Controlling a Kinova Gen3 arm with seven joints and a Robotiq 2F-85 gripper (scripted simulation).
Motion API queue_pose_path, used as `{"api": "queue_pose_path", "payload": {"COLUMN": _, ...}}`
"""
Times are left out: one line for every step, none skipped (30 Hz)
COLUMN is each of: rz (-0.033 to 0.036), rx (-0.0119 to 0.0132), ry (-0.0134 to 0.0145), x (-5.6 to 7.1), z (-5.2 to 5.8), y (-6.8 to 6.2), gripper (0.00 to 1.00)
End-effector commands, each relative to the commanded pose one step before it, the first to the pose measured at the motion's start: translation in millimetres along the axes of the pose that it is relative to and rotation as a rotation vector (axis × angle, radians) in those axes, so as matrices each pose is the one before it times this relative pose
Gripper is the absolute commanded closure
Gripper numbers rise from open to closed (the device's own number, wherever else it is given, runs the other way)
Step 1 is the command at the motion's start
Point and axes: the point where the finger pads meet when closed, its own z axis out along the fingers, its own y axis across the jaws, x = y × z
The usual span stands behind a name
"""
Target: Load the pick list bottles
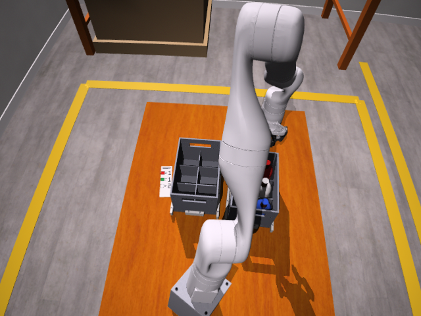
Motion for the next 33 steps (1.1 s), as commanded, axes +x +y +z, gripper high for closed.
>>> {"api": "queue_pose_path", "payload": {"rz": 0.00011, "rx": 0.00008, "ry": -0.00178, "x": -0.50, "z": -0.69, "y": -0.11, "gripper": 0.33}}
{"api": "queue_pose_path", "payload": {"rz": 0.00000, "rx": 0.00000, "ry": 0.00000, "x": 0.00, "z": 0.00, "y": 0.00, "gripper": 0.33}}
{"api": "queue_pose_path", "payload": {"rz": 0.00000, "rx": 0.00000, "ry": 0.00000, "x": 0.00, "z": 0.00, "y": 0.00, "gripper": 0.33}}
{"api": "queue_pose_path", "payload": {"rz": 0.00000, "rx": 0.00000, "ry": 0.00000, "x": 0.00, "z": 0.00, "y": 0.00, "gripper": 0.33}}
{"api": "queue_pose_path", "payload": {"rz": 0.00000, "rx": 0.00000, "ry": 0.00000, "x": 0.00, "z": 0.00, "y": 0.00, "gripper": 0.33}}
{"api": "queue_pose_path", "payload": {"rz": 0.00000, "rx": 0.00000, "ry": 0.00000, "x": 0.00, "z": 0.00, "y": 0.00, "gripper": 0.33}}
{"api": "queue_pose_path", "payload": {"rz": 0.00000, "rx": 0.00000, "ry": 0.00000, "x": 0.00, "z": 0.00, "y": 0.00, "gripper": 0.33}}
{"api": "queue_pose_path", "payload": {"rz": 0.00000, "rx": 0.00000, "ry": 0.00000, "x": 0.00, "z": 0.00, "y": 0.00, "gripper": 0.33}}
{"api": "queue_pose_path", "payload": {"rz": 0.00000, "rx": 0.00000, "ry": 0.00000, "x": 0.00, "z": 0.00, "y": 0.00, "gripper": 0.33}}
{"api": "queue_pose_path", "payload": {"rz": 0.00000, "rx": 0.00000, "ry": 0.00000, "x": 0.00, "z": 0.00, "y": 0.00, "gripper": 0.33}}
{"api": "queue_pose_path", "payload": {"rz": 0.00000, "rx": 0.00000, "ry": 0.00000, "x": 0.00, "z": 0.00, "y": 0.00, "gripper": 0.33}}
{"api": "queue_pose_path", "payload": {"rz": 0.00000, "rx": 0.00000, "ry": 0.00000, "x": 0.00, "z": 0.00, "y": 0.00, "gripper": 0.33}}
{"api": "queue_pose_path", "payload": {"rz": 0.00000, "rx": 0.00000, "ry": 0.00000, "x": 0.00, "z": 0.00, "y": 0.00, "gripper": 0.33}}
{"api": "queue_pose_path", "payload": {"rz": 0.00000, "rx": 0.00000, "ry": 0.00000, "x": 0.00, "z": 0.00, "y": 0.00, "gripper": 0.33}}
{"api": "queue_pose_path", "payload": {"rz": 0.00000, "rx": 0.00000, "ry": 0.00000, "x": 0.00, "z": 0.00, "y": 0.00, "gripper": 0.33}}
{"api": "queue_pose_path", "payload": {"rz": 0.00000, "rx": 0.00000, "ry": 0.00000, "x": 0.00, "z": 0.00, "y": 0.00, "gripper": 0.33}}
{"api": "queue_pose_path", "payload": {"rz": 0.00000, "rx": 0.00000, "ry": 0.00000, "x": 0.00, "z": 0.00, "y": 0.00, "gripper": 0.33}}
{"api": "queue_pose_path", "payload": {"rz": 0.00000, "rx": 0.00000, "ry": 0.00000, "x": 0.00, "z": 0.00, "y": 0.00, "gripper": 0.33}}
{"api": "queue_pose_path", "payload": {"rz": 0.00000, "rx": 0.00000, "ry": 0.00000, "x": 0.00, "z": 0.00, "y": 0.00, "gripper": 0.33}}
{"api": "queue_pose_path", "payload": {"rz": 0.00000, "rx": 0.00000, "ry": 0.00000, "x": 0.00, "z": 0.00, "y": 0.00, "gripper": 0.33}}
{"api": "queue_pose_path", "payload": {"rz": 0.00000, "rx": 0.00000, "ry": 0.00000, "x": 0.00, "z": 0.00, "y": 0.00, "gripper": 0.33}}
{"api": "queue_pose_path", "payload": {"rz": 0.00000, "rx": 0.00000, "ry": 0.00000, "x": 0.00, "z": 0.00, "y": 0.00, "gripper": 0.33}}
{"api": "queue_pose_path", "payload": {"rz": 0.00000, "rx": 0.00000, "ry": 0.00000, "x": 0.00, "z": 0.00, "y": 0.00, "gripper": 0.33}}
{"api": "queue_pose_path", "payload": {"rz": 0.00000, "rx": 0.00000, "ry": 0.00000, "x": 0.00, "z": 0.00, "y": 0.00, "gripper": 0.33}}
{"api": "queue_pose_path", "payload": {"rz": 0.00000, "rx": 0.00000, "ry": 0.00000, "x": 0.00, "z": 0.00, "y": 0.00, "gripper": 0.33}}
{"api": "queue_pose_path", "payload": {"rz": 0.00000, "rx": 0.00000, "ry": 0.00000, "x": 0.00, "z": 0.00, "y": 0.00, "gripper": 0.33}}
{"api": "queue_pose_path", "payload": {"rz": 0.00000, "rx": 0.00000, "ry": 0.00000, "x": 0.00, "z": 0.00, "y": 0.00, "gripper": 0.33}}
{"api": "queue_pose_path", "payload": {"rz": -0.03333, "rx": -0.00001, "ry": 0.00009, "x": -1.16, "z": 4.40, "y": -2.14, "gripper": 0.33}}
{"api": "queue_pose_path", "payload": {"rz": -0.03333, "rx": 0.00003, "ry": -0.00001, "x": -1.09, "z": 4.37, "y": -2.13, "gripper": 0.33}}
{"api": "queue_pose_path", "payload": {"rz": -0.03333, "rx": 0.00002, "ry": -0.00001, "x": -1.02, "z": 4.37, "y": -2.17, "gripper": 0.33}}
{"api": "queue_pose_path", "payload": {"rz": -0.03333, "rx": 0.00002, "ry": -0.00001, "x": -0.95, "z": 4.38, "y": -2.21, "gripper": 0.33}}
{"api": "queue_pose_path", "payload": {"rz": -0.03333, "rx": 0.00002, "ry": -0.00001, "x": -0.87, "z": 4.38, "y": -2.24, "gripper": 0.33}}
{"api": "queue_pose_path", "payload": {"rz": -0.03333, "rx": 0.00002, "ry": -0.00001, "x": -0.80, "z": 4.38, "y": -2.27, "gripper": 0.33}}
